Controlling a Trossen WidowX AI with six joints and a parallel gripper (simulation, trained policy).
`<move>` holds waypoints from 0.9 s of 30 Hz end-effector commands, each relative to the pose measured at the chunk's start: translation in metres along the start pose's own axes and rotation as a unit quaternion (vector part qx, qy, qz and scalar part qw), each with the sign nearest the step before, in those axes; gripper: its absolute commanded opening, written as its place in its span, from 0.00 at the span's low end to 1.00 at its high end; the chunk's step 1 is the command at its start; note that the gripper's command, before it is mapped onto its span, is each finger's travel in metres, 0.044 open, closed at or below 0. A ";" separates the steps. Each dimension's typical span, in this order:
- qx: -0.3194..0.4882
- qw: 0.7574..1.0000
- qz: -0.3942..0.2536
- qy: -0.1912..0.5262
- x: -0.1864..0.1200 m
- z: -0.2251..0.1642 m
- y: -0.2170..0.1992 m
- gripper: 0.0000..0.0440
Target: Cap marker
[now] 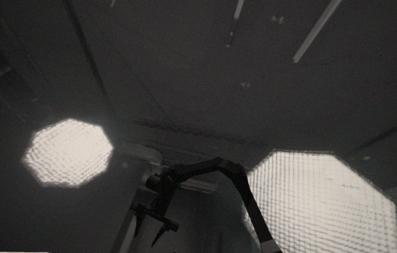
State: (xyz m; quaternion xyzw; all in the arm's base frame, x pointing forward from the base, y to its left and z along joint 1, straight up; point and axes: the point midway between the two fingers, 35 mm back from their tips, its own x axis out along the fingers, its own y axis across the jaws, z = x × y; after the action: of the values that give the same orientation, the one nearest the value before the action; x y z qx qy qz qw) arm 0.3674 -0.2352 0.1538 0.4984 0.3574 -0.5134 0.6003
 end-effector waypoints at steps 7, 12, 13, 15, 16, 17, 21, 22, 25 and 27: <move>0.005 1.000 -0.007 0.016 -0.001 -0.032 0.014 0.71; 0.007 1.000 -0.010 0.025 -0.004 -0.049 0.021 0.71; 0.007 1.000 -0.010 0.027 -0.004 -0.053 0.022 0.72; 0.008 0.999 -0.011 0.031 -0.005 -0.060 0.024 0.72; 0.008 0.999 -0.012 0.033 -0.006 -0.063 0.025 0.72; 0.009 0.999 -0.012 0.035 -0.007 -0.067 0.026 0.72; 0.010 0.999 -0.015 0.042 -0.010 -0.081 0.029 0.72; 0.010 0.999 -0.016 0.044 -0.010 -0.084 0.030 0.72; 0.011 0.998 -0.019 0.050 -0.012 -0.095 0.032 0.72; 0.011 0.998 -0.021 0.054 -0.014 -0.102 0.033 0.72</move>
State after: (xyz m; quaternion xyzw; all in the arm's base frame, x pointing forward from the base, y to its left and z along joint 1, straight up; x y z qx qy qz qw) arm 0.4022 -0.1426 0.1501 0.5208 0.3901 -0.5026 0.5691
